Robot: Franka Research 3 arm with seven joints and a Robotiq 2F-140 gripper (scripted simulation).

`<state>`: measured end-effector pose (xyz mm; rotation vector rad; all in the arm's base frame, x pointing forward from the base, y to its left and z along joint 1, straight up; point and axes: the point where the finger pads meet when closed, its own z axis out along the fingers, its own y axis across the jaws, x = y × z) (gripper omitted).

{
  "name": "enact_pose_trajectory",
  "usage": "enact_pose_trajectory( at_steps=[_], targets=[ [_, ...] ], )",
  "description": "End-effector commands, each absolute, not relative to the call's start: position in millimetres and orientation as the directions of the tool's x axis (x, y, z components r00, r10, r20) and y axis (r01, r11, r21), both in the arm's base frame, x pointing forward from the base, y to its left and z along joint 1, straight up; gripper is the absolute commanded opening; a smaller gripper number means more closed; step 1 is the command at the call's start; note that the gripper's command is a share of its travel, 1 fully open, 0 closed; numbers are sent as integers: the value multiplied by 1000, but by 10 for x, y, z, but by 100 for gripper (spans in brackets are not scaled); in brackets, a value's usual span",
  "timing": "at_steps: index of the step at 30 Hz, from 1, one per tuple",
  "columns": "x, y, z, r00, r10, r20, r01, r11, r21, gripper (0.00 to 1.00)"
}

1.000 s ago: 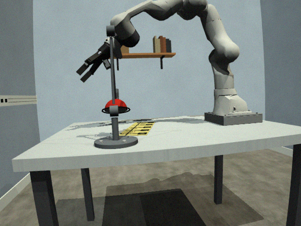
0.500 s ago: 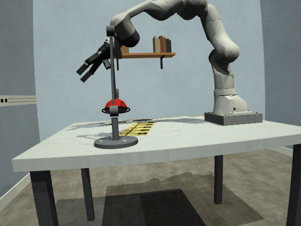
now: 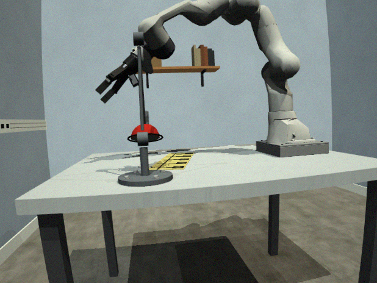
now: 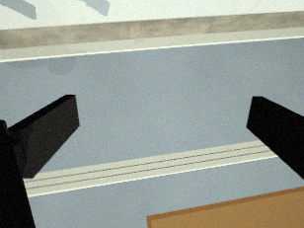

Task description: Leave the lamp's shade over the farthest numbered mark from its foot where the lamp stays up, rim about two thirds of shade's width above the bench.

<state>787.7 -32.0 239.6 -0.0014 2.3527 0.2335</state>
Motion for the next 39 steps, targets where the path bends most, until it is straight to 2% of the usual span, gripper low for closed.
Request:
enact_pose_trajectory(
  at_steps=[1,17,32,39],
  targets=[
    [7878,-320,2398,-713,68,-698,-70,983,168,100],
    [7878,-320,2398,-713,68,-698,-70,983,168,100],
    [7513,0,2471,-675,-149,-723,-359,922,146,100],
    [7398,42,2506,-666,-182,-724,-411,899,152,100]
  ],
)
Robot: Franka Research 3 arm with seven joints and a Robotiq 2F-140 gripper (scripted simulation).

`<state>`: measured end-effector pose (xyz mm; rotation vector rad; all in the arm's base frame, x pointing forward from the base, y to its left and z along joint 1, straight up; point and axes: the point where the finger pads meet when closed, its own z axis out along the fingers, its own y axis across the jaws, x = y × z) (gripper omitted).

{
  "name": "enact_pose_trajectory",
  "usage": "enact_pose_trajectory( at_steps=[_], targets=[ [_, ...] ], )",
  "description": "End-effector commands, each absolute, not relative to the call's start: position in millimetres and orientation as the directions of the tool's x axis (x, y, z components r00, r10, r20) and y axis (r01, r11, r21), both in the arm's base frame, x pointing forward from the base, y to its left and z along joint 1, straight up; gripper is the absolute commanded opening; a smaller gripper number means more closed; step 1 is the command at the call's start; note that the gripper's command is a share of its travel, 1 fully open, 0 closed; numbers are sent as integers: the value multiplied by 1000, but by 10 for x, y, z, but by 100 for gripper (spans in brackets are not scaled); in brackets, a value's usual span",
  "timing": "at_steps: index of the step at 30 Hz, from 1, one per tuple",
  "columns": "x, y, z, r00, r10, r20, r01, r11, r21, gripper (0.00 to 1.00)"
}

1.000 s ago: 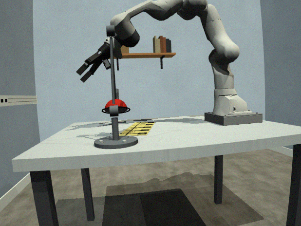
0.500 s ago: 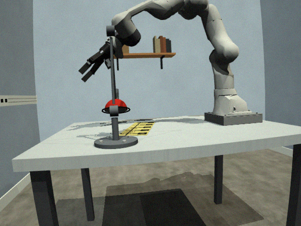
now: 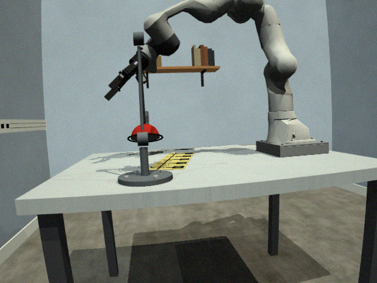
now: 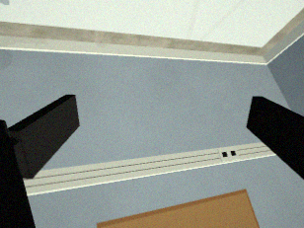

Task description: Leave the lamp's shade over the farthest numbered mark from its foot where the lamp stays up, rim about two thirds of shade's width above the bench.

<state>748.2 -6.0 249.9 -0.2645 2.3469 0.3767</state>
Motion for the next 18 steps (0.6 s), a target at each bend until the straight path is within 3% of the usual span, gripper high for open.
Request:
enact_pose_trajectory(
  at_steps=[1,18],
  targets=[
    [7375,50,2513,-664,-188,-724,-421,894,153,100],
    [7011,145,2607,-614,-295,-732,-579,799,164,100]
  ],
)
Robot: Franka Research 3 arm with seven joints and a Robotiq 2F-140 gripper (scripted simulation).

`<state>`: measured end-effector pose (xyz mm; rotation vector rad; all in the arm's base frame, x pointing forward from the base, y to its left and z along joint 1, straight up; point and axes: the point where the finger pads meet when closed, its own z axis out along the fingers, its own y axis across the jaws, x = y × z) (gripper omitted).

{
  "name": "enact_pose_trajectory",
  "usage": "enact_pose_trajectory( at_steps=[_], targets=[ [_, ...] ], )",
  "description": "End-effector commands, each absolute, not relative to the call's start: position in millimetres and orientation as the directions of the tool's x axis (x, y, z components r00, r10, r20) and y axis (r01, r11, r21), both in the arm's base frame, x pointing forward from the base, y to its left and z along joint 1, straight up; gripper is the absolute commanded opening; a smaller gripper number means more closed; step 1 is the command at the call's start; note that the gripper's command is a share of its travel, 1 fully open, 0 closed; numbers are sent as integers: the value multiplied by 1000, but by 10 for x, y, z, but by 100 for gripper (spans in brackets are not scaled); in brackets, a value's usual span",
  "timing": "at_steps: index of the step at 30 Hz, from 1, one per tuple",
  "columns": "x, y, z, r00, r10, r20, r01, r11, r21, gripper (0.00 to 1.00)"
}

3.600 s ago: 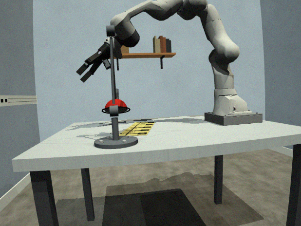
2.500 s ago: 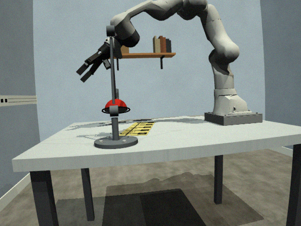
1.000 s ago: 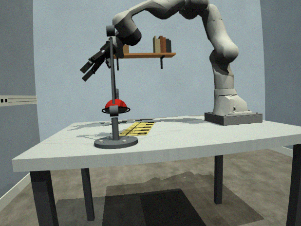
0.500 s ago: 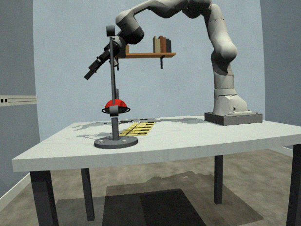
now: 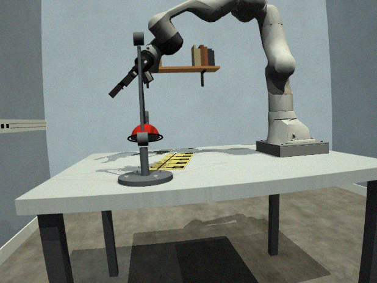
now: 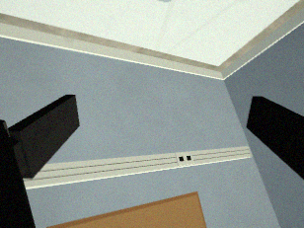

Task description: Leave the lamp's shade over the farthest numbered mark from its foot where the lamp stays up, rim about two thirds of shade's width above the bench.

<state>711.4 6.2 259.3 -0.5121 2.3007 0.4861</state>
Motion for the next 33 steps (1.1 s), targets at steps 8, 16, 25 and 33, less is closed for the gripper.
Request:
enact_pose_trajectory(
  at_steps=[8,16,25,33],
  targets=[
    [6804,170,2646,-571,-356,-740,-664,730,162,100],
    [6648,161,2672,-534,-397,-746,-723,673,159,100],
    [6413,138,2708,-473,-453,-756,-801,579,153,100],
    [6256,94,2724,-427,-488,-761,-847,511,148,100]
  ],
)
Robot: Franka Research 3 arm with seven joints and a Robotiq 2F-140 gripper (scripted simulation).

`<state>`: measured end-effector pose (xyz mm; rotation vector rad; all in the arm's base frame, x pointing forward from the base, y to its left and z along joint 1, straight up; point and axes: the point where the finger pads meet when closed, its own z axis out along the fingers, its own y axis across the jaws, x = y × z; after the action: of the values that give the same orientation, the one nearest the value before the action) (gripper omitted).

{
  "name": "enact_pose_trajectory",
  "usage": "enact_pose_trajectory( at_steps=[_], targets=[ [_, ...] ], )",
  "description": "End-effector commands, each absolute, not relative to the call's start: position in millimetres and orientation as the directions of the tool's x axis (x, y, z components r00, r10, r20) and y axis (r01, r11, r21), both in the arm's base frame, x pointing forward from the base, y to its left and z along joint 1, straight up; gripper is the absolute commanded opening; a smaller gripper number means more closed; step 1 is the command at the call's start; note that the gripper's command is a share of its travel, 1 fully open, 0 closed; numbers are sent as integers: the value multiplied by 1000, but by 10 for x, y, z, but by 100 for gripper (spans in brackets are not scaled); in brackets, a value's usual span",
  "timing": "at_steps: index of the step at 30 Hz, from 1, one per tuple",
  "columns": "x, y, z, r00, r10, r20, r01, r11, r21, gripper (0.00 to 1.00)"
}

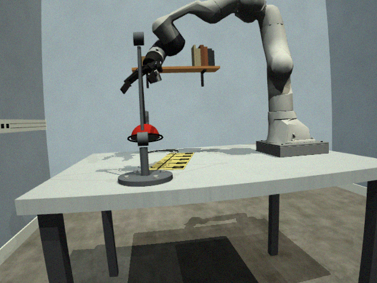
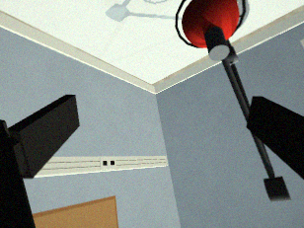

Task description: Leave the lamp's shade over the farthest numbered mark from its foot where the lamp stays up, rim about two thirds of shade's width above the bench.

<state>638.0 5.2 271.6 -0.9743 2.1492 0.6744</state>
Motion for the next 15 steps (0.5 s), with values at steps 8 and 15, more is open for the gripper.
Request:
enact_pose_trajectory(
  at_steps=[8,15],
  targets=[
    [6047,28,2744,-362,-528,-768,-900,414,139,100],
    [6012,132,2749,-320,-552,-770,-924,361,126,100]
  ],
)
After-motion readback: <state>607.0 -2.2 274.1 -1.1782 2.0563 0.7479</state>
